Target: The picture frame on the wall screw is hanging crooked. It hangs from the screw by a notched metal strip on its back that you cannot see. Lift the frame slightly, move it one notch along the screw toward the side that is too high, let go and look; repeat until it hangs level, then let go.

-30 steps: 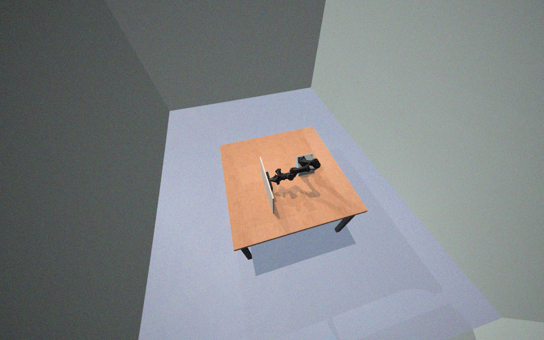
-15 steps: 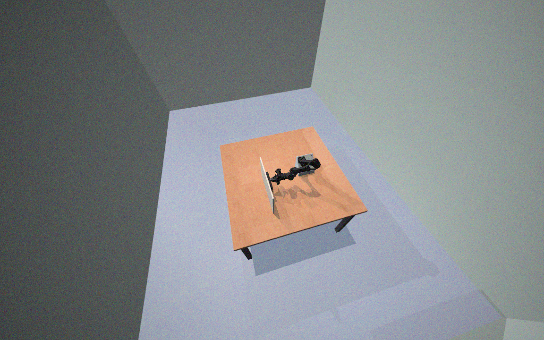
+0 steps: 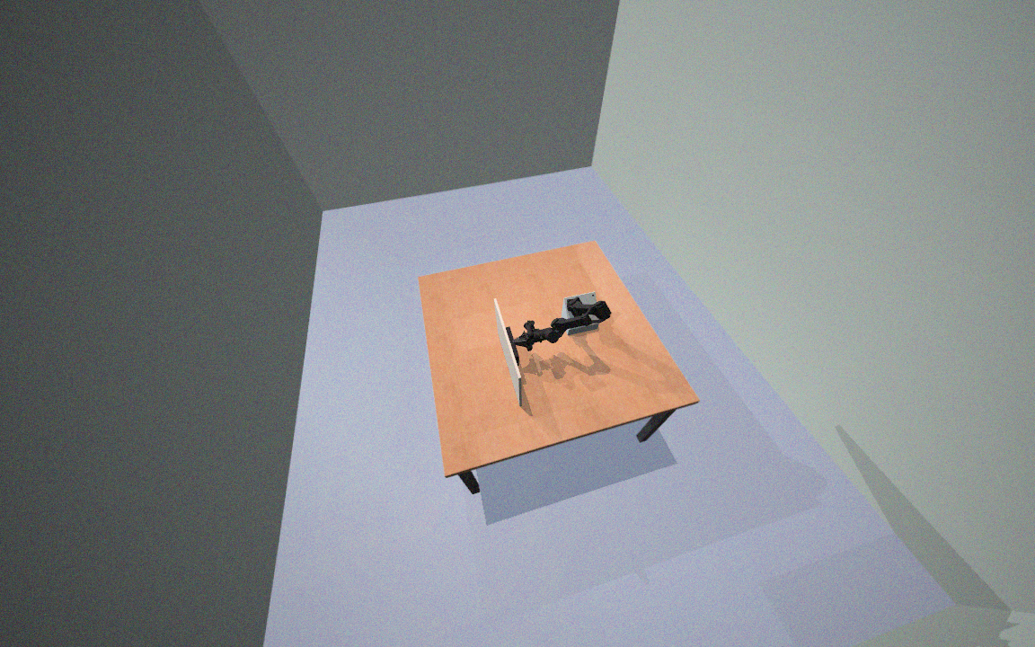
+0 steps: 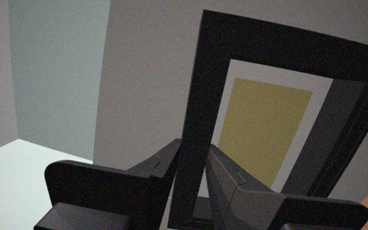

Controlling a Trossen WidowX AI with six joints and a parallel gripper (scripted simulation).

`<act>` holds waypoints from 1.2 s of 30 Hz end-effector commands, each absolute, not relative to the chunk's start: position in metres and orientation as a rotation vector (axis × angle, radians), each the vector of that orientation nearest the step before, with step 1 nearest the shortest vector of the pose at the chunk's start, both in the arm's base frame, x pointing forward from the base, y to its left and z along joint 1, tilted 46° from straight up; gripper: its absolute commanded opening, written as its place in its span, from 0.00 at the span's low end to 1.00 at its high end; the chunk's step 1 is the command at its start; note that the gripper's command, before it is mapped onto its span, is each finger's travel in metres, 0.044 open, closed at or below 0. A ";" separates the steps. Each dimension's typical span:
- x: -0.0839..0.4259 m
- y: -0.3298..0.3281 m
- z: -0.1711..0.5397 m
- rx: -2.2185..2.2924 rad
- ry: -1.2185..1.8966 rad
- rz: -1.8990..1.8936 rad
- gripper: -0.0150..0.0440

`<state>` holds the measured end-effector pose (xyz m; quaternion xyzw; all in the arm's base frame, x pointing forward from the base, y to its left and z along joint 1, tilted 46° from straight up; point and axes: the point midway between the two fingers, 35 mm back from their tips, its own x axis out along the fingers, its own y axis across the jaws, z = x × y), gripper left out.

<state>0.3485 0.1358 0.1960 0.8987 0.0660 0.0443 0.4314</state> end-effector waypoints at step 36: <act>0.349 0.130 0.203 2.251 0.142 0.117 0.25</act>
